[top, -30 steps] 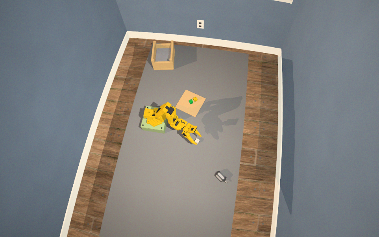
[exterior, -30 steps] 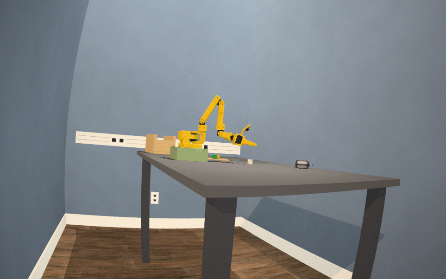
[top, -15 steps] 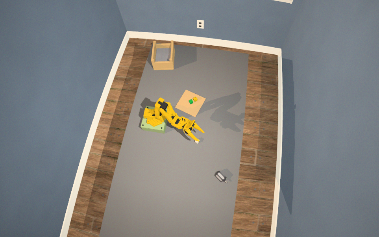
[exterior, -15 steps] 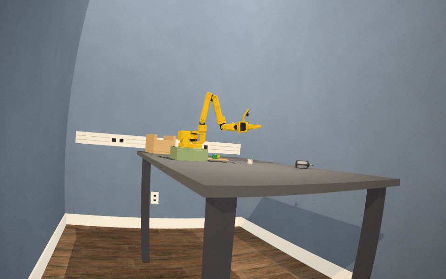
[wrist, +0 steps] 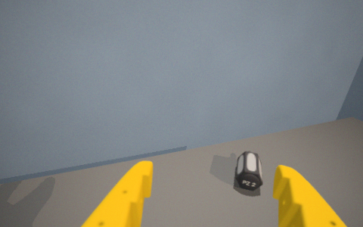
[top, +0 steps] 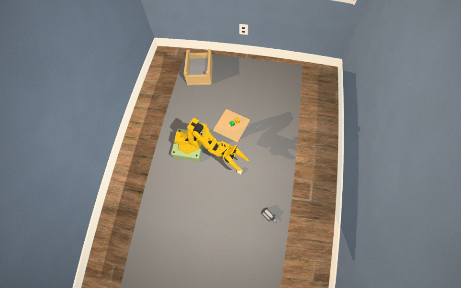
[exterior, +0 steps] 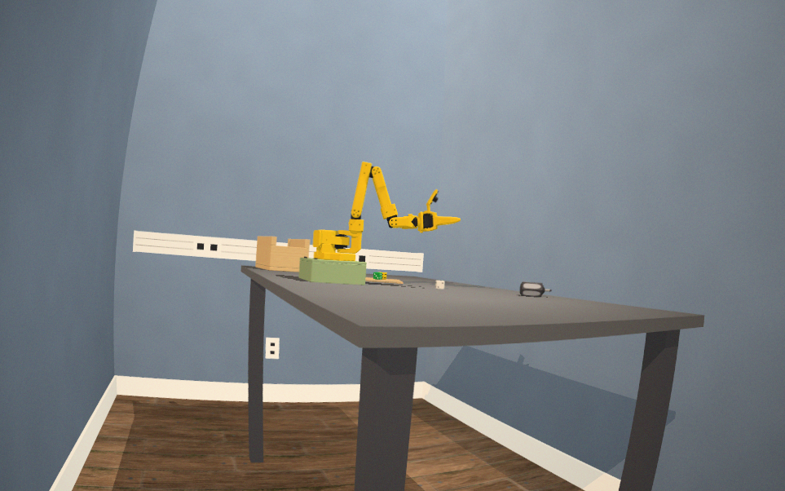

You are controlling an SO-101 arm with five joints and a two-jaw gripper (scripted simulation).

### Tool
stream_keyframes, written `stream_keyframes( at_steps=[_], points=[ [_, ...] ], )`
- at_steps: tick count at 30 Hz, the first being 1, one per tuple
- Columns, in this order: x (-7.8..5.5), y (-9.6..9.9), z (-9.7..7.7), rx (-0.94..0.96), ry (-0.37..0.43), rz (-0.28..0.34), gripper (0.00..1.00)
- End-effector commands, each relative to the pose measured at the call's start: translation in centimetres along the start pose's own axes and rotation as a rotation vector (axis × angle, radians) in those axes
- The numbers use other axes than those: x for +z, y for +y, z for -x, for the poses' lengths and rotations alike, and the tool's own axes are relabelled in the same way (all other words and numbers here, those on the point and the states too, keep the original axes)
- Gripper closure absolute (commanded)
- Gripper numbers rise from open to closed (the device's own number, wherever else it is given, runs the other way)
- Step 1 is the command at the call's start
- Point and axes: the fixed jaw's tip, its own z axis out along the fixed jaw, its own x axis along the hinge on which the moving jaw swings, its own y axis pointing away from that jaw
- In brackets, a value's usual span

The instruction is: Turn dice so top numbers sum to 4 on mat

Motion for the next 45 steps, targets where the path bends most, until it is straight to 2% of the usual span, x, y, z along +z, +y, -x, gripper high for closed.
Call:
stream_keyframes(
  at_steps=[1, 10, 22, 24, 35, 39, 41, 45],
  points=[
    [0.2, -0.2, 0.1, -0.010, 0.007, -0.008, 0.72],
    [1.0, -0.2, -0.4, -0.007, 0.058, -0.006, 0.72],
    [3.3, 0.0, -1.9, 0.001, 0.238, 0.001, 0.72],
    [3.3, 0.0, -1.9, 0.001, 0.238, 0.001, 0.72],
    [5.1, 0.4, -3.0, 0.011, 0.484, 0.008, 0.72],
    [5.3, 0.5, -3.1, 0.014, 0.583, 0.010, 0.72],
    [5.3, 0.5, -3.1, 0.014, 0.583, 0.010, 0.72],
    [5.2, 0.6, -3.0, 0.017, 0.681, 0.012, 0.72]
  ],
)
